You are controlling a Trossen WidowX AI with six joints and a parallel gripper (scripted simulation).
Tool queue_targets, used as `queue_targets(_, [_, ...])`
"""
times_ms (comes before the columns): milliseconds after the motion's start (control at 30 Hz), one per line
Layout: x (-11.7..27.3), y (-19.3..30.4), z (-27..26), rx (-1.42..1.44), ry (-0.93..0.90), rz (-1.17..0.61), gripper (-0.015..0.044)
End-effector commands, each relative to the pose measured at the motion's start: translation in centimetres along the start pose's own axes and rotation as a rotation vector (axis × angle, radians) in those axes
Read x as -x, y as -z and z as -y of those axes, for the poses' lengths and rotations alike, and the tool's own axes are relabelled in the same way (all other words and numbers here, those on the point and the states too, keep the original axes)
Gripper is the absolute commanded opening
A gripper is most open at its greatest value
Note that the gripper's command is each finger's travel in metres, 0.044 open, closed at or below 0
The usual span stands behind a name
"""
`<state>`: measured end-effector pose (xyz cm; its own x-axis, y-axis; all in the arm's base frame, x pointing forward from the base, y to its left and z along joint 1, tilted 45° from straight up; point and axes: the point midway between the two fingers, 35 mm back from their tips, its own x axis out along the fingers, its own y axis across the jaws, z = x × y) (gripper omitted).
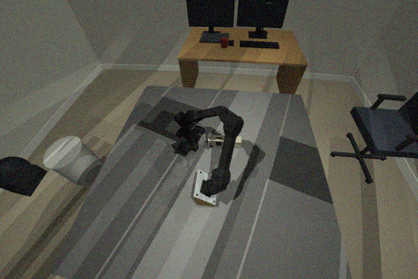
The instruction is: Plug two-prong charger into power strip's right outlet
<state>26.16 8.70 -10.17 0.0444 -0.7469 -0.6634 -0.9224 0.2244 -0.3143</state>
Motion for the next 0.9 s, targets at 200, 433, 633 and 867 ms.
queue_targets(200, [3.8, 0.5, 0.0, -0.008, 0.006, 0.014, 0.0000])
queue_targets(433, [3.6, 1.6, 0.8, -0.063, -0.002, 0.021, 0.0000])
queue_targets(633, [3.4, 2.6, 1.6, -0.120, -0.011, 0.028, 0.0000])
queue_targets(867, [3.1, 3.9, 2.4, -0.186, -0.020, 0.034, 0.0000])
